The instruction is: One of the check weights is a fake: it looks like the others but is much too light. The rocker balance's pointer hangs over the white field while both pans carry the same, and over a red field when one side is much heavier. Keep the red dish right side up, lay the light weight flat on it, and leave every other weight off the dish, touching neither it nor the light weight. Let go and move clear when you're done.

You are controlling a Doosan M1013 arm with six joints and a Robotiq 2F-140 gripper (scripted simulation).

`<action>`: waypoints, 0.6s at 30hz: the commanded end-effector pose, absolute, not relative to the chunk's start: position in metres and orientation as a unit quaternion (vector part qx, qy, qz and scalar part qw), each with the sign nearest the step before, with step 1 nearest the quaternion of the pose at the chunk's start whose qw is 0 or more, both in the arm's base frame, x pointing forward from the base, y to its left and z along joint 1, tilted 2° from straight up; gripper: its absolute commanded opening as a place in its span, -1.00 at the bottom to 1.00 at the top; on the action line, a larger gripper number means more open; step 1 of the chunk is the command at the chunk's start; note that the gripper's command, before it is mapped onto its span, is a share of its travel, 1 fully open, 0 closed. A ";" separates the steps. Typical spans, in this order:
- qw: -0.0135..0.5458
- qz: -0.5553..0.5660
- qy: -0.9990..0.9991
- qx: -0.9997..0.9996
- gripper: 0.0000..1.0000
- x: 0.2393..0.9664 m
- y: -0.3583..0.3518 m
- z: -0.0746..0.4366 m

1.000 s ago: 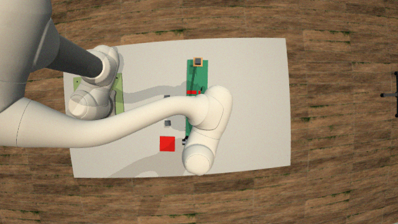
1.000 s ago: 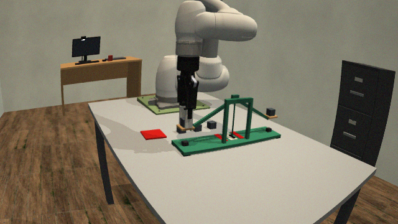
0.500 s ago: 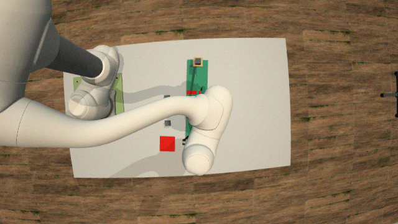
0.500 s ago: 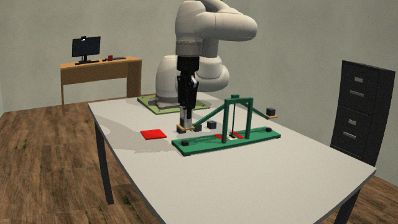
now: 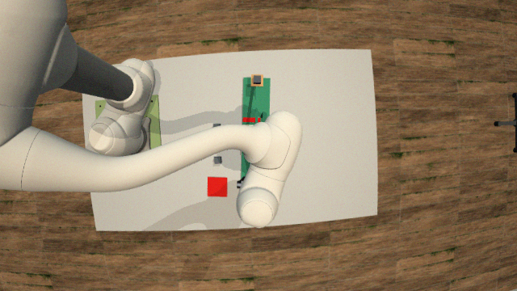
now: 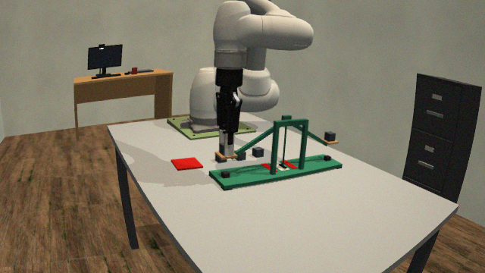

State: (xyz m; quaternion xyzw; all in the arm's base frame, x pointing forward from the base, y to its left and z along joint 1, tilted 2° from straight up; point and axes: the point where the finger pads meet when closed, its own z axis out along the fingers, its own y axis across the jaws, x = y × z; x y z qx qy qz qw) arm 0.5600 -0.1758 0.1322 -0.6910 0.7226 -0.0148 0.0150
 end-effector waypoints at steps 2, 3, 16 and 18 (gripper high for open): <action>0.015 -0.015 0.723 -0.691 -0.51 0.560 -0.176 0.132; 0.015 -0.015 0.723 -0.691 -0.51 0.560 -0.176 0.132; 0.015 -0.015 0.723 -0.691 -0.51 0.559 -0.176 0.156; 0.015 -0.015 0.723 -0.691 -0.51 0.559 -0.176 0.156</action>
